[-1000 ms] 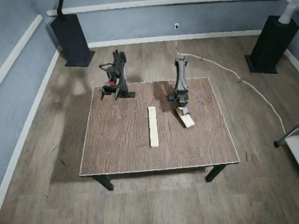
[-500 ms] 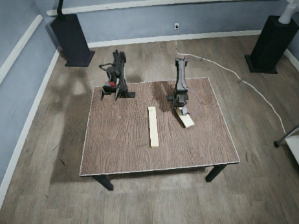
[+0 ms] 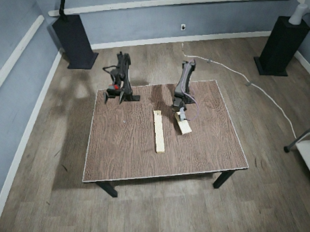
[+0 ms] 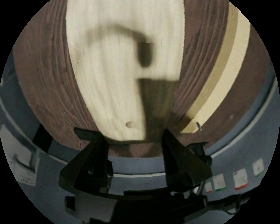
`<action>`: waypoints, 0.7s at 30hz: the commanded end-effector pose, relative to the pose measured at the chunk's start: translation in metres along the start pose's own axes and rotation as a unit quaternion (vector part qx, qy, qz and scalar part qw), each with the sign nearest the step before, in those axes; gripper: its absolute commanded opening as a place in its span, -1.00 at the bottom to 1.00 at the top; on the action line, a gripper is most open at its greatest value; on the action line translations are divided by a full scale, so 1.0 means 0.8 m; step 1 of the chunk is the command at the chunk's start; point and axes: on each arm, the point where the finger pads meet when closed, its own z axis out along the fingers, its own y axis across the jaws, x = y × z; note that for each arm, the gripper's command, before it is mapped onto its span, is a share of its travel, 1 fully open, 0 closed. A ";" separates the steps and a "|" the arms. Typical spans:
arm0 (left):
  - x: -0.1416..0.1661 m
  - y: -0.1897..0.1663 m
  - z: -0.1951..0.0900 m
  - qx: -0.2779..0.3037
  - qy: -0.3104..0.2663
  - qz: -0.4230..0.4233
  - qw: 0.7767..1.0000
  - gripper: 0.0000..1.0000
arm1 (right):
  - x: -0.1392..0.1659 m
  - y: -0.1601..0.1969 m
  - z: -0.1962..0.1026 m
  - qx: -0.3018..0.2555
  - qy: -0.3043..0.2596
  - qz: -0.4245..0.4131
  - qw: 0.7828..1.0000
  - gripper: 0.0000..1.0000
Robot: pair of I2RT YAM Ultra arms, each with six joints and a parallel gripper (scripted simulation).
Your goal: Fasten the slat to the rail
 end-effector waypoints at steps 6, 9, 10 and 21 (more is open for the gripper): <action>-0.001 -0.060 -0.012 0.013 -0.022 0.017 1.000 0.45 | -0.004 -0.001 0.000 0.001 -0.005 0.001 1.000 1.00; 0.006 -0.077 -0.012 0.013 -0.021 0.028 0.999 0.45 | -0.004 -0.001 0.000 0.001 -0.005 0.001 1.000 1.00; 0.009 -0.083 -0.012 0.013 -0.021 0.031 0.999 0.45 | -0.004 -0.001 0.000 0.001 -0.005 0.001 1.000 1.00; 0.040 -0.130 -0.010 0.014 -0.020 0.061 0.998 0.45 | -0.004 -0.001 0.000 0.001 -0.005 0.001 1.000 1.00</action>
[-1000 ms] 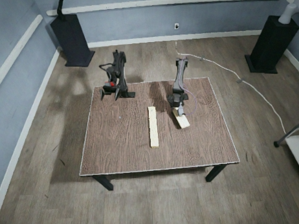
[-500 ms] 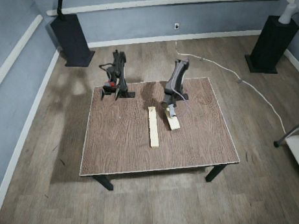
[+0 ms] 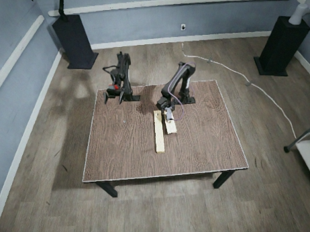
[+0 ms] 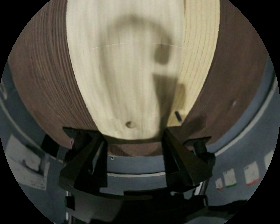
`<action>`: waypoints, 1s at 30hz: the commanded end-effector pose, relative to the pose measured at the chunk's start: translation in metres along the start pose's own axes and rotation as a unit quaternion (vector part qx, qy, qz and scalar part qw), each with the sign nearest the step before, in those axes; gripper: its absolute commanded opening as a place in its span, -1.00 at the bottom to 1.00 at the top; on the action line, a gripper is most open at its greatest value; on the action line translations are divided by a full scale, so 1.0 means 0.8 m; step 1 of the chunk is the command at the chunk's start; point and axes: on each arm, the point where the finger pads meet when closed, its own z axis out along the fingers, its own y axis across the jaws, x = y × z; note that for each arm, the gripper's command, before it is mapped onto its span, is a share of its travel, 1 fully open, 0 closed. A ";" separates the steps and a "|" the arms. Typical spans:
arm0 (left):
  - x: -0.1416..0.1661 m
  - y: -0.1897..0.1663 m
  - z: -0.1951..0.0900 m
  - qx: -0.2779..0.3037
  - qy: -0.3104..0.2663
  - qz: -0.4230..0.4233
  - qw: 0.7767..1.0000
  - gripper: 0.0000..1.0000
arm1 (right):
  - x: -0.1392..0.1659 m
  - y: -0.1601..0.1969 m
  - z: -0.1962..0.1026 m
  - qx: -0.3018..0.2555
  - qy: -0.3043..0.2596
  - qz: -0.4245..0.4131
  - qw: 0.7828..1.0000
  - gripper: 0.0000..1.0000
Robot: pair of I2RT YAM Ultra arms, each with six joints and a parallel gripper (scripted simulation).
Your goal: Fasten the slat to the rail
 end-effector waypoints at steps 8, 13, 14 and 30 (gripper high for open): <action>0.022 -0.068 -0.008 0.016 -0.020 0.020 0.999 0.45 | -0.004 -0.001 0.000 0.001 -0.005 0.001 1.000 1.00; 0.035 -0.082 -0.006 0.016 -0.020 0.029 0.999 0.45 | -0.004 -0.001 0.000 0.001 -0.005 0.001 1.000 1.00; 0.039 -0.086 -0.006 0.016 -0.020 0.032 0.999 0.45 | -0.004 -0.001 0.000 0.001 -0.005 0.001 1.000 1.00; 0.057 -0.104 -0.004 0.016 -0.019 0.043 0.999 0.45 | -0.004 -0.001 0.000 0.001 -0.005 0.001 1.000 1.00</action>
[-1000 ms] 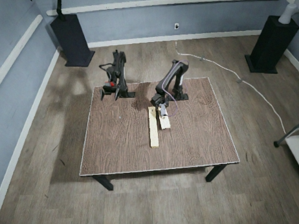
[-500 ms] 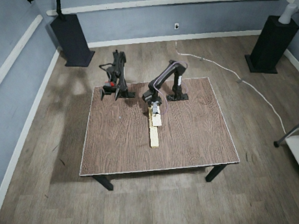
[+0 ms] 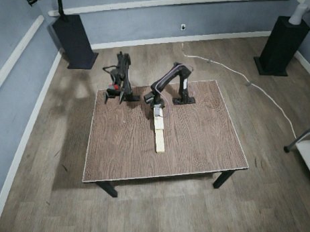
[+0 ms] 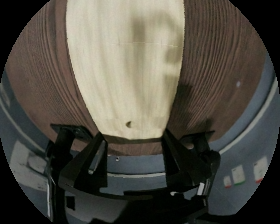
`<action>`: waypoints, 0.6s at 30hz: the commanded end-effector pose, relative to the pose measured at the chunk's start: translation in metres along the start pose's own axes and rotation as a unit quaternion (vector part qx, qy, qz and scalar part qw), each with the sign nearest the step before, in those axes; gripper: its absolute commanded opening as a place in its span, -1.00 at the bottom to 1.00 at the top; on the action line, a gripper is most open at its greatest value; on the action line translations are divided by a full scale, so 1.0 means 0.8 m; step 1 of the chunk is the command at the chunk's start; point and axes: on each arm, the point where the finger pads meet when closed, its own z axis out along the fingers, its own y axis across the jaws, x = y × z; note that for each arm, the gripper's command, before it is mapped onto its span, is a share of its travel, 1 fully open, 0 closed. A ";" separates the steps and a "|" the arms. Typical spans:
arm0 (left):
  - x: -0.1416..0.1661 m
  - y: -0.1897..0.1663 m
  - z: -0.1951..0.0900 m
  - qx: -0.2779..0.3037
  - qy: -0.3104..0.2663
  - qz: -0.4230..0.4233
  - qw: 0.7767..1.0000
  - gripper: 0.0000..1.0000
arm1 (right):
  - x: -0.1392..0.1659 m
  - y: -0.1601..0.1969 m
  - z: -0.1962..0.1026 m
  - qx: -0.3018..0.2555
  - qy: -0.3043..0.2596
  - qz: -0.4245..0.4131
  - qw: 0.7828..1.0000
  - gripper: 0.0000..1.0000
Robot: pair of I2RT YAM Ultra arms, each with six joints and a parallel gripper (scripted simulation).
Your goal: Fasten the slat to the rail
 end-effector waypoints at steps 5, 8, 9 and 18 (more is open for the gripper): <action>-0.011 -0.012 -0.015 0.018 -0.018 -0.003 1.000 0.45 | -0.004 -0.001 0.000 0.001 -0.005 0.001 1.000 1.00; -0.009 -0.008 -0.011 0.012 -0.016 -0.002 1.000 0.45 | -0.004 -0.001 0.000 0.001 -0.005 0.001 1.000 1.00; -0.009 -0.008 -0.011 0.012 -0.016 -0.002 1.000 0.45 | -0.004 -0.001 0.000 0.001 -0.005 0.001 1.000 1.00; -0.010 -0.010 -0.004 0.015 -0.017 -0.003 1.000 0.45 | -0.004 -0.001 0.000 0.001 -0.005 0.001 1.000 1.00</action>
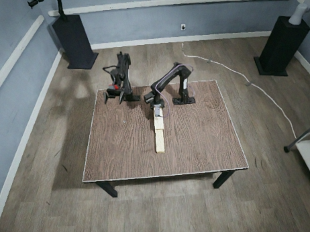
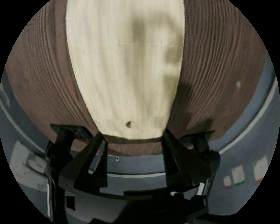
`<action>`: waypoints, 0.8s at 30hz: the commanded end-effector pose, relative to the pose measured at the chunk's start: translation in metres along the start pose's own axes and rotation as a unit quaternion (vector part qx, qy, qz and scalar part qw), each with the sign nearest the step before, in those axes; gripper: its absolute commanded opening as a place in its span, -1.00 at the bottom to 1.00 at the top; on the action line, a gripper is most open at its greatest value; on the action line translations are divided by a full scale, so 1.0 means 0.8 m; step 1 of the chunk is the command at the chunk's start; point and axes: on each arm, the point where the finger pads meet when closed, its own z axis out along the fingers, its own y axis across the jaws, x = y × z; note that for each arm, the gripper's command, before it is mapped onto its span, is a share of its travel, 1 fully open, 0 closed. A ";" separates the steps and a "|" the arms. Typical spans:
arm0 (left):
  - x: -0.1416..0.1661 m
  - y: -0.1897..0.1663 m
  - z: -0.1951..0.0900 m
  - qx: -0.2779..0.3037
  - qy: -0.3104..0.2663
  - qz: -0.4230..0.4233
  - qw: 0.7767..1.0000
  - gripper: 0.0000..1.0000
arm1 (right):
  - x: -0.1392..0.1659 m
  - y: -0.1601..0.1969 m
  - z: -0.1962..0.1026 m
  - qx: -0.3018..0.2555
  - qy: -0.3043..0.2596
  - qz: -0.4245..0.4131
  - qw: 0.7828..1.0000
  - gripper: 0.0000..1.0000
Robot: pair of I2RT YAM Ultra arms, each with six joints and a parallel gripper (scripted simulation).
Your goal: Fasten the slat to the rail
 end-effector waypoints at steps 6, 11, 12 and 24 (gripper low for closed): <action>-0.010 -0.009 0.006 0.013 -0.016 -0.003 1.000 0.45 | -0.004 -0.001 0.000 0.001 -0.005 0.001 1.000 1.00; -0.009 -0.007 0.014 0.009 -0.014 -0.004 1.000 0.45 | -0.004 -0.001 0.000 0.001 -0.005 0.001 1.000 1.00; -0.009 -0.007 0.014 0.009 -0.014 -0.004 1.000 0.45 | -0.004 -0.001 0.000 0.001 -0.005 0.001 1.000 1.00; -0.011 -0.011 0.009 0.016 -0.018 -0.003 1.000 0.45 | -0.004 -0.001 0.000 0.001 -0.005 0.001 1.000 1.00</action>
